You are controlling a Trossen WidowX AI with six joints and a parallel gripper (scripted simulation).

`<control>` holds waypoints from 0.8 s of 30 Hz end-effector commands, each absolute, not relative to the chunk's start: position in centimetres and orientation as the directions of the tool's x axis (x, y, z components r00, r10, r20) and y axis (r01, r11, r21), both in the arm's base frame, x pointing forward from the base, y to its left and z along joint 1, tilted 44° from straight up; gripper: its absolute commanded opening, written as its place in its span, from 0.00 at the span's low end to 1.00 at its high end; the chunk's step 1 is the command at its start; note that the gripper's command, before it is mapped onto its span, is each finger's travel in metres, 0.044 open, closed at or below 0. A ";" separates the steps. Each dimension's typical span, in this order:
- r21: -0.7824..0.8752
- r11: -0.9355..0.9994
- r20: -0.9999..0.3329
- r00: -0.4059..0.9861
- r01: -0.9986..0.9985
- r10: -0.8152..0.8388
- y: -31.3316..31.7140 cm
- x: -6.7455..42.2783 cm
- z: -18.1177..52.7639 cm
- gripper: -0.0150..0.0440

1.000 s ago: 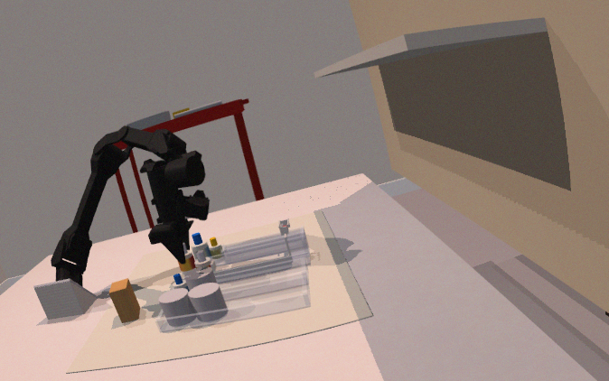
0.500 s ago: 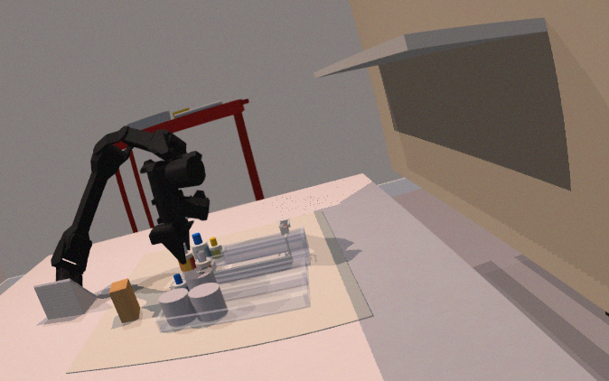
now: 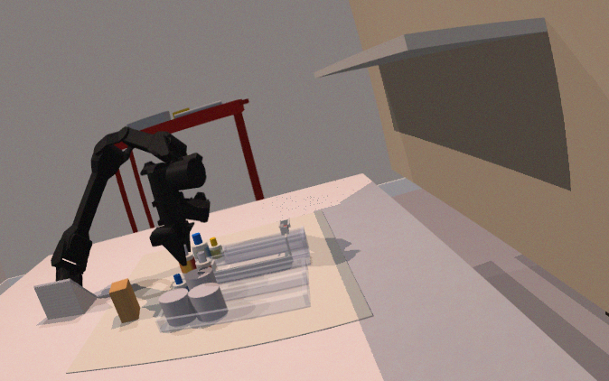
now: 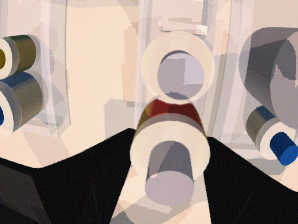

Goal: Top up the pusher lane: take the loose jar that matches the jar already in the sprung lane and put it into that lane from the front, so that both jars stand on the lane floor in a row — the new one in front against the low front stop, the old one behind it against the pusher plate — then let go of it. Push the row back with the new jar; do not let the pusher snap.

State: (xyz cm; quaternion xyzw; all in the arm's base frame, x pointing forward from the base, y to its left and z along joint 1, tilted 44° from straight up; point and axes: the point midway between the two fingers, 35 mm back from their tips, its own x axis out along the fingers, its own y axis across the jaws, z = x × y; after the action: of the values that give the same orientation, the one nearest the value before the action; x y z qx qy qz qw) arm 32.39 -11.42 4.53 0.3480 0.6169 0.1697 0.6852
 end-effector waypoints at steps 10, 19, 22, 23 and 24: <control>0.690 0.700 -0.724 0.198 0.187 0.661 -11.2 32.9 4.3 0.25; 0.690 0.699 -0.724 0.198 0.187 0.661 -11.0 33.0 4.1 0.25; 0.690 0.699 -0.724 0.198 0.187 0.661 -10.9 33.0 4.0 0.25; 0.690 0.699 -0.724 0.198 0.187 0.661 -10.9 33.0 4.0 0.25; 0.690 0.699 -0.724 0.198 0.187 0.661 -10.9 33.0 4.0 0.25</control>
State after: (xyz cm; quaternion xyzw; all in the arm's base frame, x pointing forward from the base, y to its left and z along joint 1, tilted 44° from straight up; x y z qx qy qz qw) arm 32.59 -10.89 3.93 0.3481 0.6167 0.1698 0.6853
